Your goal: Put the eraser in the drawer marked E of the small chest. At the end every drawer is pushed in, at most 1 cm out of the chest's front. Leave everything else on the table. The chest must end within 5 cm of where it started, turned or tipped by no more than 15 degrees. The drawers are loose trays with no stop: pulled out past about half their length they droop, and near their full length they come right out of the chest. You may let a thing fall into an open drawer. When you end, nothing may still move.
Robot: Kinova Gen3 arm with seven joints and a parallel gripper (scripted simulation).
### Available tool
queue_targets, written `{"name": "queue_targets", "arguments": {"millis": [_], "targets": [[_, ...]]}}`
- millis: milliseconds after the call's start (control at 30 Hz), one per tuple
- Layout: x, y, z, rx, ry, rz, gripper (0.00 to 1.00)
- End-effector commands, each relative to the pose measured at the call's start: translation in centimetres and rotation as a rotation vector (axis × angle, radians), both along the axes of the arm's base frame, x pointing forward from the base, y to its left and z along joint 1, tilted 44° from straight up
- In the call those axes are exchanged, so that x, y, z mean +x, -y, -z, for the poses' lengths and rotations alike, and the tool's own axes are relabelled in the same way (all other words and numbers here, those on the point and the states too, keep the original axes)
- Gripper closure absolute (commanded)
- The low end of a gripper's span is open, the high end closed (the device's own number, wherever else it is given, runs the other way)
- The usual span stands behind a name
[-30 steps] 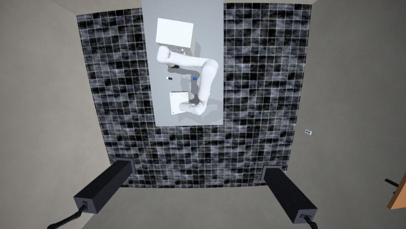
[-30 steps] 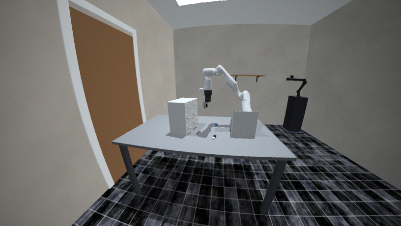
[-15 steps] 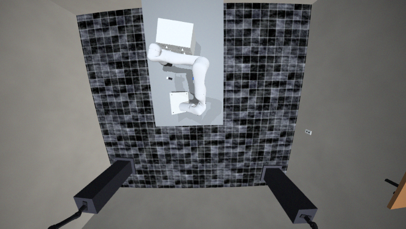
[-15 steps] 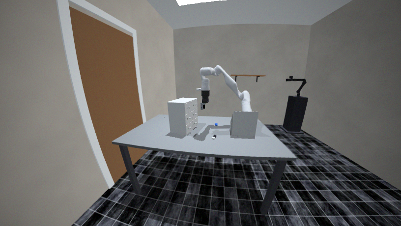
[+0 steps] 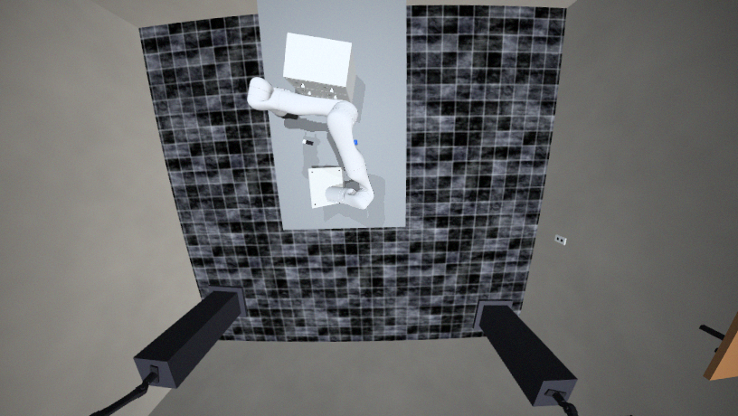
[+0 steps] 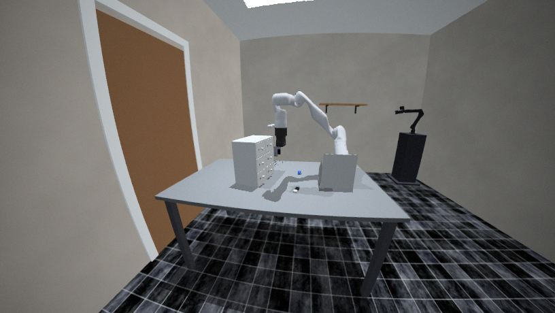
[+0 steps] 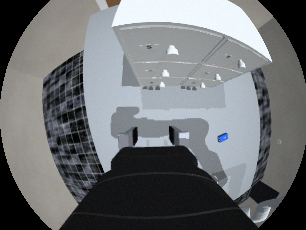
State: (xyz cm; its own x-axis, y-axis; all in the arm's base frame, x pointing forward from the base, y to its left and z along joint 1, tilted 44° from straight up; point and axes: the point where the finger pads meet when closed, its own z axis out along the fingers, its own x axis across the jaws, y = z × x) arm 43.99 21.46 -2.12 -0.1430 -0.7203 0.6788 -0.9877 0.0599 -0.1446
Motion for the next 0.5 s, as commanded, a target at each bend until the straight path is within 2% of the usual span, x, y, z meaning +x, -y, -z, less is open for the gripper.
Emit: {"name": "queue_targets", "arguments": {"millis": [0, 467], "targets": [[-0.23, -0.25, 0.59, -0.004, -0.006, -0.004, 0.00], [-0.18, -0.20, 0.63, -0.006, 0.000, -0.009, 0.00]]}}
